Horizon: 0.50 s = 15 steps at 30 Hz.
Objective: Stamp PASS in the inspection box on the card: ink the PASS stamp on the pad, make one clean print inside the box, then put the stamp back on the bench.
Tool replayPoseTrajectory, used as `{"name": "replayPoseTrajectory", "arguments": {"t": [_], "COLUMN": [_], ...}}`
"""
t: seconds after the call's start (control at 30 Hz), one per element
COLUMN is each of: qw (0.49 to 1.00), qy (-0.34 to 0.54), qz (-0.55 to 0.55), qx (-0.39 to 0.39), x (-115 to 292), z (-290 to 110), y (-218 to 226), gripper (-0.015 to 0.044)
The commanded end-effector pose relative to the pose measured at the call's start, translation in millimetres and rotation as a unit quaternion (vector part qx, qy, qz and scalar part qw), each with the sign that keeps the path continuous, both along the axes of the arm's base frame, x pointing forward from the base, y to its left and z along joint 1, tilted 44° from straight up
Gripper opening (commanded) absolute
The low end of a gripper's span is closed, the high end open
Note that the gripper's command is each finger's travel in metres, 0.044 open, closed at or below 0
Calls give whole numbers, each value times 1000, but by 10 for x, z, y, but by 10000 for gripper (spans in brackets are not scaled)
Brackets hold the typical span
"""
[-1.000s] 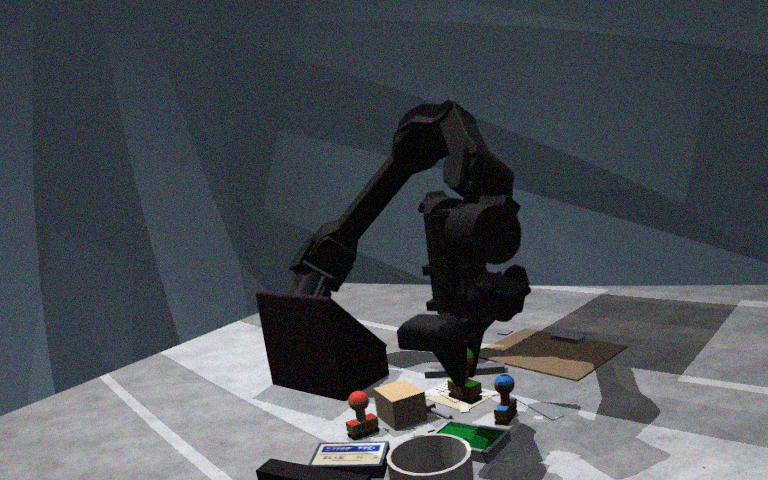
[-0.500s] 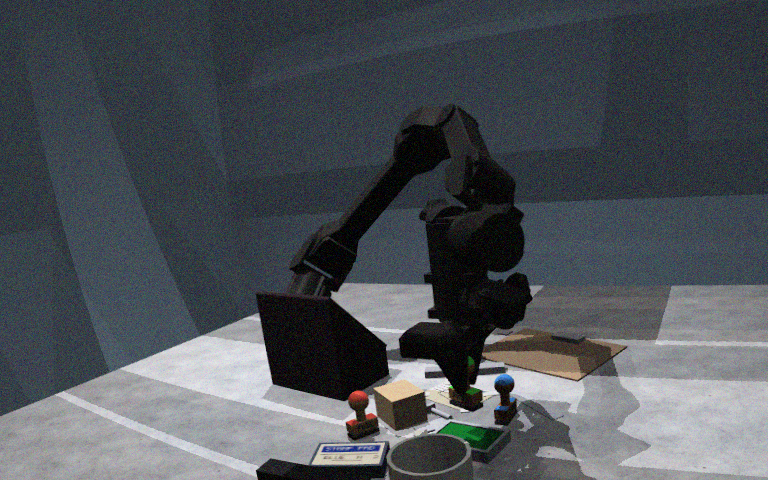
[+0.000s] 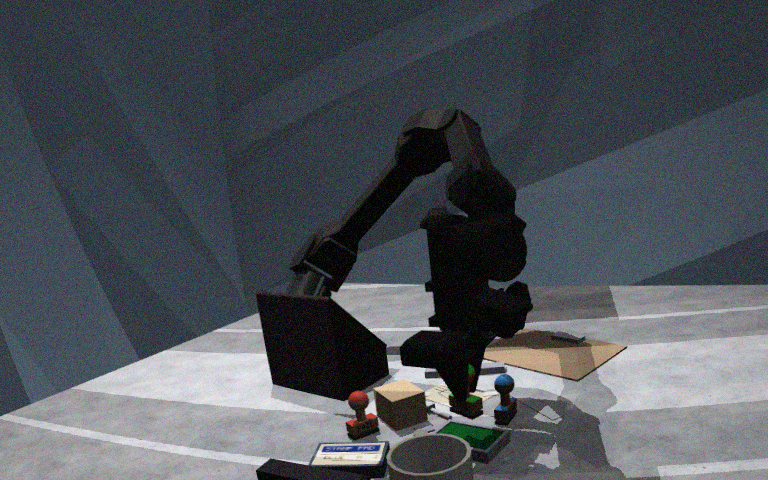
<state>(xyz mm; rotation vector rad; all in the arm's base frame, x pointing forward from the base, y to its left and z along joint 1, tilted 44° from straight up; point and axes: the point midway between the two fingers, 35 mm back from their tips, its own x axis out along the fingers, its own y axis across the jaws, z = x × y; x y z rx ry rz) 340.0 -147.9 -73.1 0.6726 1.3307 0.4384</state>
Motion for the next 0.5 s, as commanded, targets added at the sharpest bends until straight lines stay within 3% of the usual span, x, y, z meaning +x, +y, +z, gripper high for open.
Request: {"name": "replayPoseTrajectory", "arguments": {"t": [0.0, 0.47], "qw": [1000, 1000], "qy": [1, 1], "qz": [-2, -2], "qx": [5, 5], "x": [-3, 15], "z": [-26, -92], "y": [38, 101], "gripper": [0, 0]}}
